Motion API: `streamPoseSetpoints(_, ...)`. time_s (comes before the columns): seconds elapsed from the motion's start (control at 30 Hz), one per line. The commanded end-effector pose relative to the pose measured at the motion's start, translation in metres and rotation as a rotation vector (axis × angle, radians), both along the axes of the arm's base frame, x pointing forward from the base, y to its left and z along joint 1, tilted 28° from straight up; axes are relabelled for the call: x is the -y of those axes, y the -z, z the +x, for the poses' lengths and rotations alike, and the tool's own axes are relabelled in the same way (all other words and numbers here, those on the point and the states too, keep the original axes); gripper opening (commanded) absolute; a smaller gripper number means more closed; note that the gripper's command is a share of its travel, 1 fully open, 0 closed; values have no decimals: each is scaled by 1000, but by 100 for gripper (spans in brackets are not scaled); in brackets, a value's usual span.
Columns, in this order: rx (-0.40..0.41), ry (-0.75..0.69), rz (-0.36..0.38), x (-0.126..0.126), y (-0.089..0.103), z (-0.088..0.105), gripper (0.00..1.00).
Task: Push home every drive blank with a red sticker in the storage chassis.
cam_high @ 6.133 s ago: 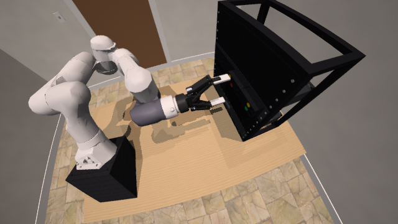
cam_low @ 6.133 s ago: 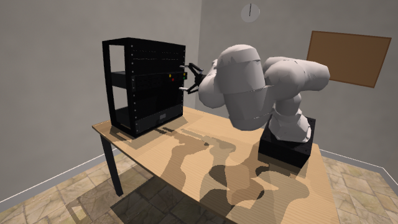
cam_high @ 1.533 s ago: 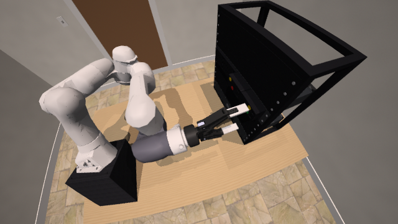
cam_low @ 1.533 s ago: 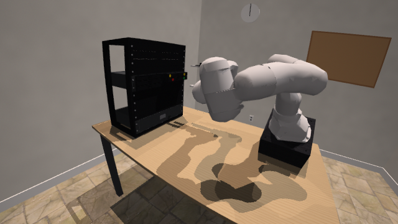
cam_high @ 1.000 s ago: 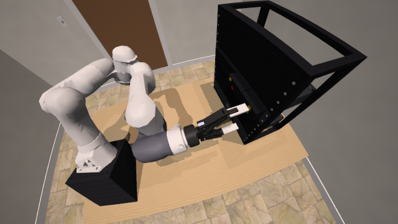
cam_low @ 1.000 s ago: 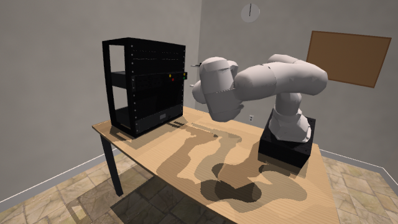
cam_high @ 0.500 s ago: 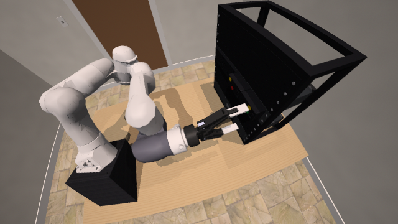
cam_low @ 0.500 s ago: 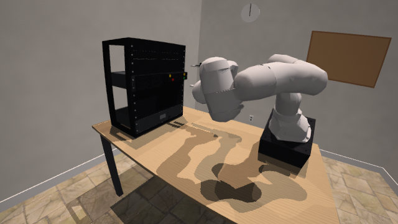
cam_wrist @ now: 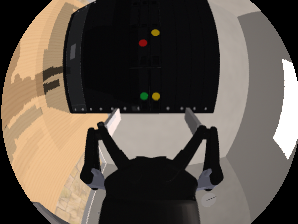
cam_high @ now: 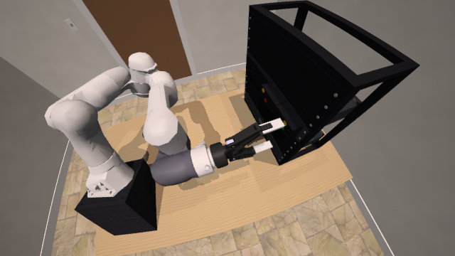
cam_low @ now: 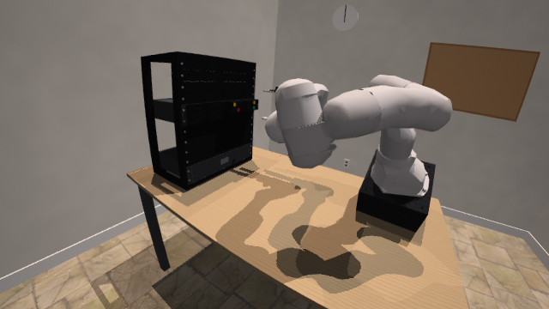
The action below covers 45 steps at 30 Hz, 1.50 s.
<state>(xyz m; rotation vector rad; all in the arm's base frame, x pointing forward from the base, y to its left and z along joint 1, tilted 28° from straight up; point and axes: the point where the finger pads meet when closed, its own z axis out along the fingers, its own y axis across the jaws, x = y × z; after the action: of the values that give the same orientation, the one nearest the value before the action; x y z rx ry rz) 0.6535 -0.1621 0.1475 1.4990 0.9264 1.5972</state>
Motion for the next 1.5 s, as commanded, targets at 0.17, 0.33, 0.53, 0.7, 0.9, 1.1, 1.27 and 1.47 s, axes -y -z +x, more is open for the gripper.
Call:
streamPoseSetpoints(0.17,-1,-2,6,-1,1,0,100)
streamPoseSetpoints(0.33,-1,-2,6,-1,1,0,0)
streamPoseSetpoints(0.53,-1,-2,6,-1,1,0,0)
streamPoseSetpoints(0.7,-1,-2,6,-1,1,0,0)
streamPoseSetpoints(0.9,-1,-2,6,-1,1,0,0)
streamPoseSetpoints(1.1,-1,-2,6,-1,1,0,0)
streamPoseSetpoints(1.27,-1,-2,6,-1,1,0,0)
streamPoseSetpoints(1.47,-1,-2,6,-1,1,0,0)
